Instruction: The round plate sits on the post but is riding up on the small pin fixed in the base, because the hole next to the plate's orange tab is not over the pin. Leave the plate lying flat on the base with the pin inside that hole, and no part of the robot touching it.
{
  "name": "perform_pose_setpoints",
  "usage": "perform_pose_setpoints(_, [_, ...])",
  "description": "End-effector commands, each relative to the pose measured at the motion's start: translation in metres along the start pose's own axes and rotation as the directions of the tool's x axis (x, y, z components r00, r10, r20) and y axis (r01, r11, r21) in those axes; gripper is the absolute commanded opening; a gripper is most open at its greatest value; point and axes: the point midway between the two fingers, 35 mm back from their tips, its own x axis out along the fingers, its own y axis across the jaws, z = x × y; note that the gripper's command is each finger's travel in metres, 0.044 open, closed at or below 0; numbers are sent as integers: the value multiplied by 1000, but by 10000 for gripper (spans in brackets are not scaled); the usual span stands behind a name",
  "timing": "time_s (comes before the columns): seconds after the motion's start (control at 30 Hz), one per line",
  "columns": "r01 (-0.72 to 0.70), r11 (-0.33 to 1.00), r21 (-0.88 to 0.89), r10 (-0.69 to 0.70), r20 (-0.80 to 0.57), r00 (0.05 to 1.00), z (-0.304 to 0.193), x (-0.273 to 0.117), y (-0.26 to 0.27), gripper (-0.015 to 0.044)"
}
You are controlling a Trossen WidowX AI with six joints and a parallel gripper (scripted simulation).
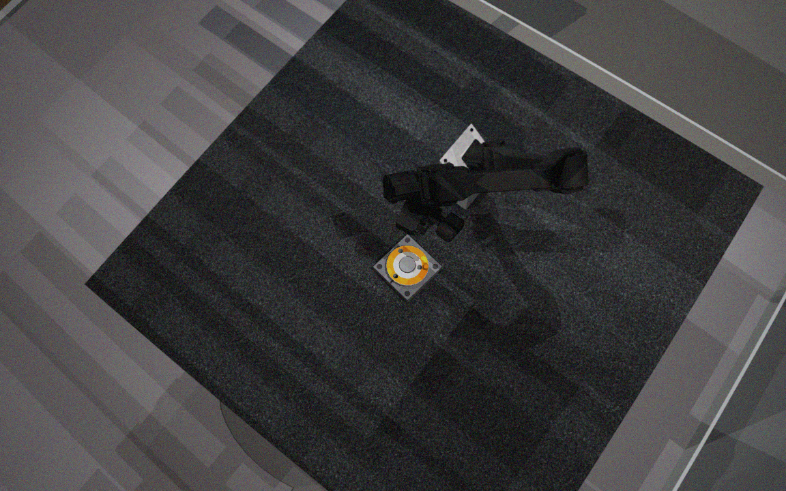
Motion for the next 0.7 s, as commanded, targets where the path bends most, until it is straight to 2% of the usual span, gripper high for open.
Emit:
perform_pose_setpoints(0.0, [-14,1000,-11,12,-135,991,6,35,20,0])
perform_pose_setpoints(0.1, [-21,1000,-14,17,-247,969,4,66,39,0])
perform_pose_setpoints(0.23, [-20,1000,-16,14,-297,955,0,80,47,0])
perform_pose_setpoints(0.43, [-19,1000,-16,13,-301,954,-2,85,47,0])
perform_pose_setpoints(0.67, [-20,1000,-16,14,-301,954,-12,116,47,0])
